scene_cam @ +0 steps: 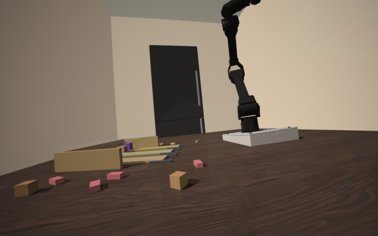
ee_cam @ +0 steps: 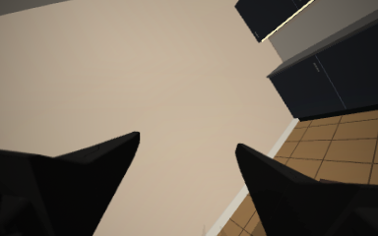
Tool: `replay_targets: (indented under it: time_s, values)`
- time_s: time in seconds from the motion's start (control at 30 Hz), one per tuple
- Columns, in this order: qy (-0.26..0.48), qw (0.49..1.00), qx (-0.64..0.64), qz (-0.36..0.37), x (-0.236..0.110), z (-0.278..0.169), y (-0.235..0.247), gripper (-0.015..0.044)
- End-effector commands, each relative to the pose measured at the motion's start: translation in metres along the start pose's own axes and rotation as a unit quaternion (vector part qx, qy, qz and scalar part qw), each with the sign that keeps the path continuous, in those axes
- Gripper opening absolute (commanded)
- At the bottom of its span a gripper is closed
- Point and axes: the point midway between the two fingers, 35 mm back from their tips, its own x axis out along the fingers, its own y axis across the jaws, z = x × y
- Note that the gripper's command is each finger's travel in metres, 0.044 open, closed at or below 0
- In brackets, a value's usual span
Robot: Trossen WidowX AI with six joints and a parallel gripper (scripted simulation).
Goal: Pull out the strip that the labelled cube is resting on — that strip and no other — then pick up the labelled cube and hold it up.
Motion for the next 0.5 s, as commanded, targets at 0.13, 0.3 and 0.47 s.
replay_targets:
  time_s: [0.13,0.3,0.47]
  values:
    - [-0.053,0.998,-0.013,-0.019,-0.002,0.02,-0.02,0.04]
    - [-0.161,0.983,-0.045,-0.072,-0.017,0.059,-0.066,0.04]
    - [-0.261,0.95,-0.075,-0.156,-0.048,0.092,-0.123,0.04]
